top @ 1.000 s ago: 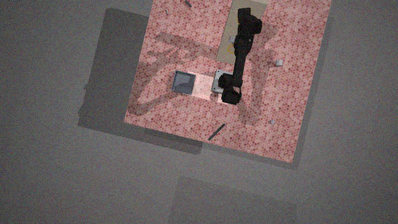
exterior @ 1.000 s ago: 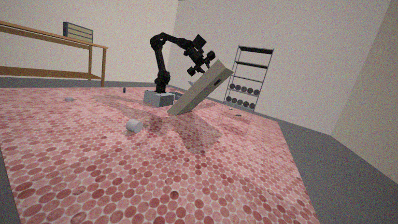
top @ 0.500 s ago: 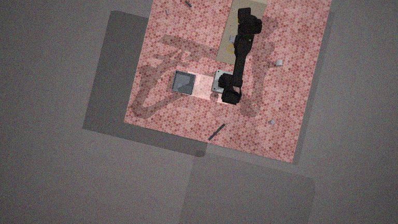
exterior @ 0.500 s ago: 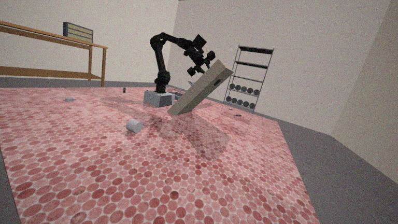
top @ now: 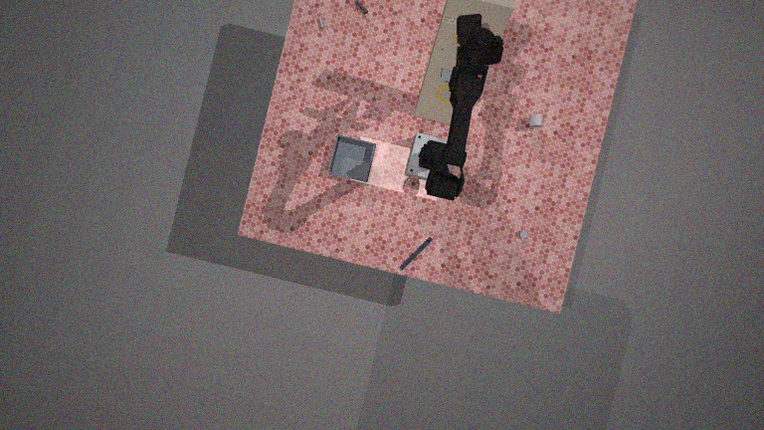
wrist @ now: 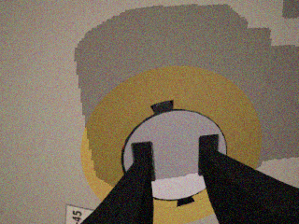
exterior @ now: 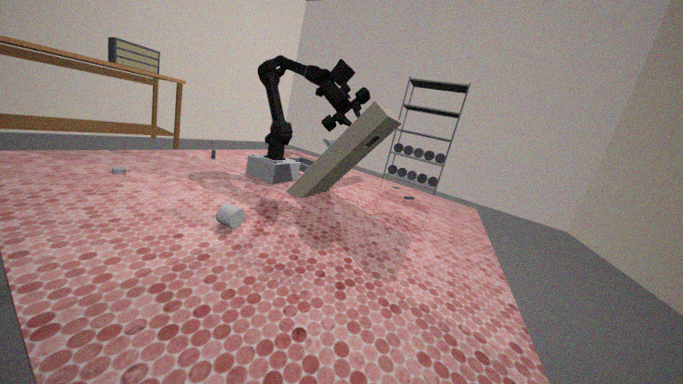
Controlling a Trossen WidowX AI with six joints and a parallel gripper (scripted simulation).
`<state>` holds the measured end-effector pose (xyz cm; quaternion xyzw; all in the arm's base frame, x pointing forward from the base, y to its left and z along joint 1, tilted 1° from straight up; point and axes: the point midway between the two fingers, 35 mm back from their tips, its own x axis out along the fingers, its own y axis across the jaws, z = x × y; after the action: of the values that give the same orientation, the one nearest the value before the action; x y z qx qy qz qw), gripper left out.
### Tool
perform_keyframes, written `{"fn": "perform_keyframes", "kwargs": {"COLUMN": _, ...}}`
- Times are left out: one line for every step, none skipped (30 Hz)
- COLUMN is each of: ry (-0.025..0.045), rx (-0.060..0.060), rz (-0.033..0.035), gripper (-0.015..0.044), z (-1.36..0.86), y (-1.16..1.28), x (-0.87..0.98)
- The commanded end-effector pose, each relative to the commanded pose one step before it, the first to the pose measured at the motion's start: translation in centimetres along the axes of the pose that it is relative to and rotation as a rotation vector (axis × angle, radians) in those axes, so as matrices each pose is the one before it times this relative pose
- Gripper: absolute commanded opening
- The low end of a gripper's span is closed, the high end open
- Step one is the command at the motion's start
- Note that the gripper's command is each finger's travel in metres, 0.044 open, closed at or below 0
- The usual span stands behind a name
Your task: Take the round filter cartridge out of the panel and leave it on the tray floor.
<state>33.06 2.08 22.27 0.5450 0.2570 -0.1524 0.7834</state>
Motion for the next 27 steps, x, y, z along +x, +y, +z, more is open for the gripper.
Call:
{"fn": "perform_keyframes", "kwargs": {"ry": 0.00004, "rx": 0.0028, "rz": 0.0002, "gripper": 0.0108, "z": -0.026, "y": -0.025, "x": 0.035}}
{"fn": "perform_keyframes", "kwargs": {"ry": 0.0, "rx": 0.0, "rz": 0.0, "gripper": 0.0108, "z": 0.0, "y": 0.0, "x": 0.0}}
{"fn": "perform_keyframes", "kwargs": {"ry": 0.0, "rx": 0.0, "rz": 0.0, "gripper": 0.0108, "z": 0.0, "y": 0.0, "x": 0.0}}
{"fn": "perform_keyframes", "kwargs": {"ry": 0.0, "rx": 0.0, "rz": 0.0, "gripper": 0.0108, "z": 0.0, "y": 0.0, "x": 0.0}}
{"fn": "perform_keyframes", "kwargs": {"ry": 0.0, "rx": 0.0, "rz": 0.0, "gripper": 0.0108, "z": -0.006, "y": -0.01, "x": 0.0}}
{"fn": "perform_keyframes", "kwargs": {"ry": 0.0, "rx": 0.0, "rz": 0.0, "gripper": 0.0108, "z": 0.0, "y": 0.0, "x": 0.0}}
{"fn": "perform_keyframes", "kwargs": {"ry": -0.00001, "rx": 0.0, "rz": 0.00002, "gripper": 0.0108, "z": 0.0, "y": 0.0, "x": 0.026}}
{"fn": "perform_keyframes", "kwargs": {"ry": -0.00002, "rx": 0.0, "rz": 0.00005, "gripper": 0.0108, "z": 0.0, "y": 0.0, "x": 0.079}}
{"fn": "perform_keyframes", "kwargs": {"ry": -0.00002, "rx": 0.0, "rz": 0.00005, "gripper": 0.0108, "z": 0.0, "y": 0.0, "x": 0.077}}
{"fn": "perform_keyframes", "kwargs": {"ry": -0.00002, "rx": 0.0, "rz": 0.00005, "gripper": 0.0108, "z": 0.0, "y": 0.0, "x": 0.082}}
{"fn": "perform_keyframes", "kwargs": {"ry": -0.00001, "rx": 0.0, "rz": 0.00003, "gripper": 0.0108, "z": 0.0, "y": 0.0, "x": 0.049}}
{"fn": "perform_keyframes", "kwargs": {"ry": 0.0, "rx": 0.0, "rz": 0.00001, "gripper": 0.0108, "z": 0.0, "y": 0.0, "x": 0.016}}
{"fn": "perform_keyframes", "kwargs": {"ry": 0.0, "rx": 0.0, "rz": 0.0, "gripper": 0.0108, "z": 0.0, "y": 0.0, "x": 0.0}}
{"fn": "perform_keyframes", "kwargs": {"ry": -0.00001, "rx": 0.0, "rz": 0.00002, "gripper": 0.0108, "z": 0.0, "y": 0.0, "x": 0.027}}
{"fn": "perform_keyframes", "kwargs": {"ry": -0.00002, "rx": 0.0, "rz": 0.00005, "gripper": 0.0108, "z": 0.0, "y": 0.001, "x": 0.08}}
{"fn": "perform_keyframes", "kwargs": {"ry": -0.00003, "rx": 0.0, "rz": 0.00009, "gripper": 0.0108, "z": 0.0, "y": 0.001, "x": 0.133}}
{"fn": "perform_keyframes", "kwargs": {"ry": -0.00004, "rx": 0.0, "rz": 0.0001, "gripper": 0.0108, "z": 0.0, "y": 0.0, "x": 0.155}}
{"fn": "perform_keyframes", "kwargs": {"ry": -0.00003, "rx": 0.0, "rz": 0.00009, "gripper": 0.0108, "z": 0.0, "y": -0.001, "x": 0.137}}
{"fn": "perform_keyframes", "kwargs": {"ry": -0.00002, "rx": 0.0, "rz": 0.00005, "gripper": 0.0108, "z": 0.0, "y": -0.001, "x": 0.082}}
{"fn": "perform_keyframes", "kwargs": {"ry": -0.00001, "rx": 0.0, "rz": 0.00004, "gripper": 0.0108, "z": 0.001, "y": 0.004, "x": 0.06}}
{"fn": "perform_keyframes", "kwargs": {"ry": -0.00001, "rx": 0.0, "rz": 0.00004, "gripper": 0.0108, "z": 0.001, "y": 0.003, "x": 0.052}}
{"fn": "perform_keyframes", "kwargs": {"ry": 0.0, "rx": 0.0, "rz": 0.00001, "gripper": 0.0108, "z": 0.0, "y": 0.001, "x": 0.017}}
{"fn": "perform_keyframes", "kwargs": {"ry": -0.00001, "rx": 0.0, "rz": 0.00002, "gripper": 0.0108, "z": 0.0, "y": 0.0, "x": 0.031}}
{"fn": "perform_keyframes", "kwargs": {"ry": -0.00001, "rx": 0.0, "rz": 0.00003, "gripper": 0.0108, "z": 0.0, "y": 0.0, "x": 0.05}}
{"fn": "perform_keyframes", "kwargs": {"ry": 0.0, "rx": 0.0, "rz": 0.00001, "gripper": 0.0108, "z": 0.0, "y": 0.0, "x": 0.018}}
{"fn": "perform_keyframes", "kwargs": {"ry": -0.00001, "rx": 0.0, "rz": 0.00002, "gripper": 0.0108, "z": 0.0, "y": 0.0, "x": 0.032}}
{"fn": "perform_keyframes", "kwargs": {"ry": -0.00001, "rx": 0.0, "rz": 0.00003, "gripper": 0.0108, "z": 0.0, "y": 0.0, "x": 0.05}}
